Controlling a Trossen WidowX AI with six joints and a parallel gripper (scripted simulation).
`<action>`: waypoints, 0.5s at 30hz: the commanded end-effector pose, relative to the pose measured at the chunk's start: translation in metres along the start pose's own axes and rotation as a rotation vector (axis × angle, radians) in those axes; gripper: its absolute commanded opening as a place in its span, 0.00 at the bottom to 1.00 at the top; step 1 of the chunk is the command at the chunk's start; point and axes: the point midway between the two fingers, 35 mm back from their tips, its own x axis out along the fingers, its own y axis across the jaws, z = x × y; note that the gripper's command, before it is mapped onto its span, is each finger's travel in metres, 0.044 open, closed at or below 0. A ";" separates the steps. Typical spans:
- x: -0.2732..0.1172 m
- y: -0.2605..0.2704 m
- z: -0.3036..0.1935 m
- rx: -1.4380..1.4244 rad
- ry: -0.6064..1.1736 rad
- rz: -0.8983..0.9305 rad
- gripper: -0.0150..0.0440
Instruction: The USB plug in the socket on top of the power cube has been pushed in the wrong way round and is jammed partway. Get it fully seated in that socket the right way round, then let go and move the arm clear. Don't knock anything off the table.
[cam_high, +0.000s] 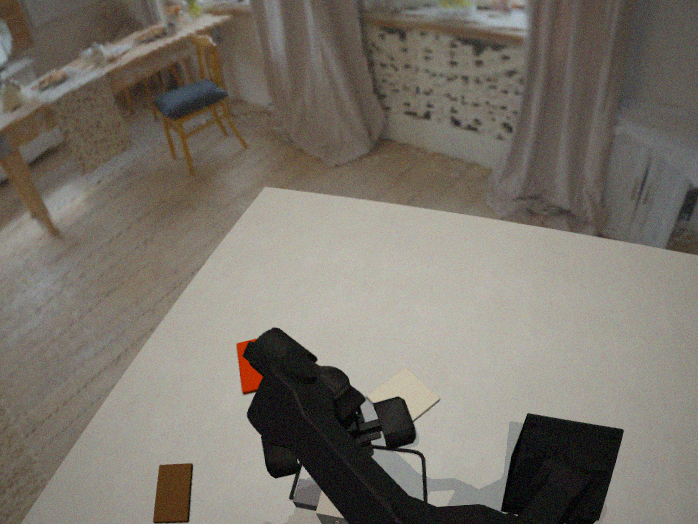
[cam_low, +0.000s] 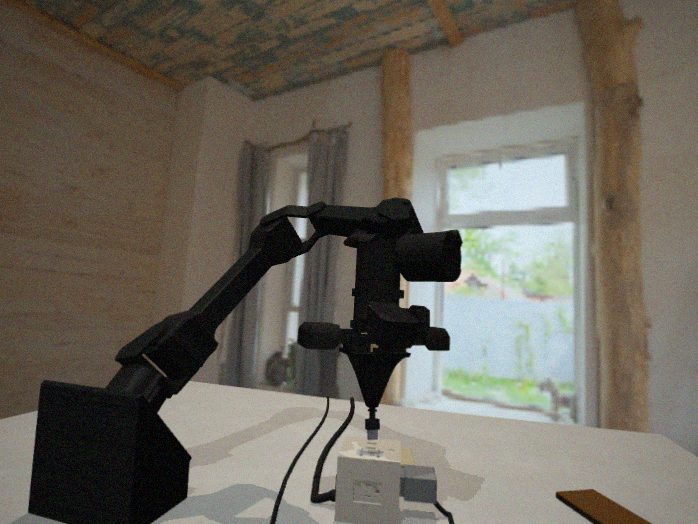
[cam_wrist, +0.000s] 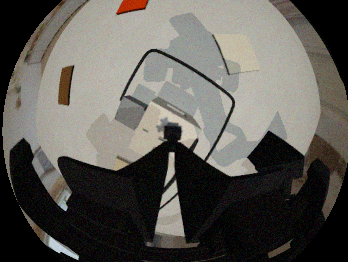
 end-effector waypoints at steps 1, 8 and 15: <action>0.000 0.000 0.000 0.094 -0.001 0.000 0.25; 0.000 0.000 0.000 0.277 -0.001 0.000 0.25; 0.000 0.000 0.000 0.443 -0.001 0.000 0.25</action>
